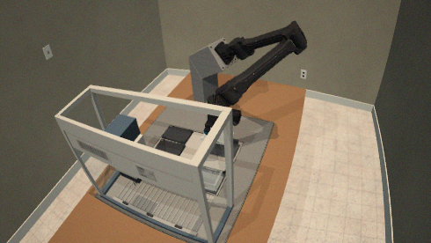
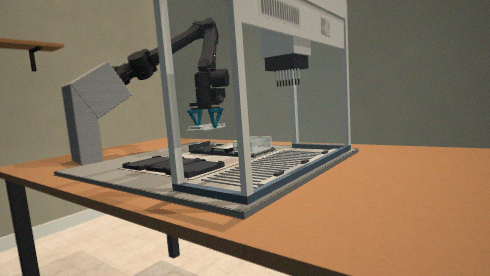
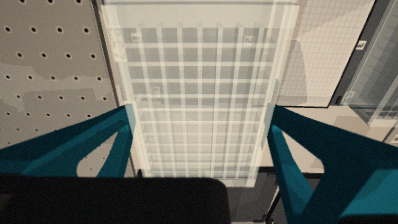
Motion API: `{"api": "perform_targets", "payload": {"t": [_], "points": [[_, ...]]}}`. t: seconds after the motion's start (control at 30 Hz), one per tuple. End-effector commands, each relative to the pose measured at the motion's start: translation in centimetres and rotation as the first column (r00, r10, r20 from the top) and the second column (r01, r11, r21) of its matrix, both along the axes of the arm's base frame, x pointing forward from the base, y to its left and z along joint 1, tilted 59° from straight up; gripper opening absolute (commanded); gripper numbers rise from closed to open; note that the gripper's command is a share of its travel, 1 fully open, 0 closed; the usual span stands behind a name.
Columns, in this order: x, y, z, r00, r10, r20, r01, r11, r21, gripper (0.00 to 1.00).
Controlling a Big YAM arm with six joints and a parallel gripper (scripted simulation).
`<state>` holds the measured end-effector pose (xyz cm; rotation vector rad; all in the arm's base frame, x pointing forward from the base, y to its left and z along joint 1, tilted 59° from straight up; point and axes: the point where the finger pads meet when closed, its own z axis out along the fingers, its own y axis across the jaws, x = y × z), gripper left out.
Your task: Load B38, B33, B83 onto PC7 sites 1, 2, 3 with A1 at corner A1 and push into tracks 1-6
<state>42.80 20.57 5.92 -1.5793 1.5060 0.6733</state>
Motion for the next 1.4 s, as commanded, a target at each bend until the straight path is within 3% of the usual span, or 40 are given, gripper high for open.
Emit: {"api": "perform_targets", "payload": {"t": [0.0, 0.23, 0.37, 0.5, 1.03, 1.37], "points": [[-0.4, 0.6, 1.0, 1.000, -0.011, -0.010, 0.012, 1.000, 0.009, 0.00], [-1.5, 1.7, 2.5, 1.000, -0.011, -0.012, 0.011, 1.000, 0.010, 0.00], [-1.2, 0.6, 1.1, 0.998, -0.036, -0.046, 0.036, 0.999, 0.004, 0.00], [-0.9, 0.9, 2.1, 1.000, -0.023, -0.016, 0.023, 1.000, 0.008, 0.00], [-0.8, 0.9, 2.0, 1.000, -0.023, -0.016, 0.023, 1.000, 0.008, 0.00], [-0.4, 3.5, 0.6, 1.000, -0.012, -0.021, 0.012, 1.000, 0.008, 0.00]]}}
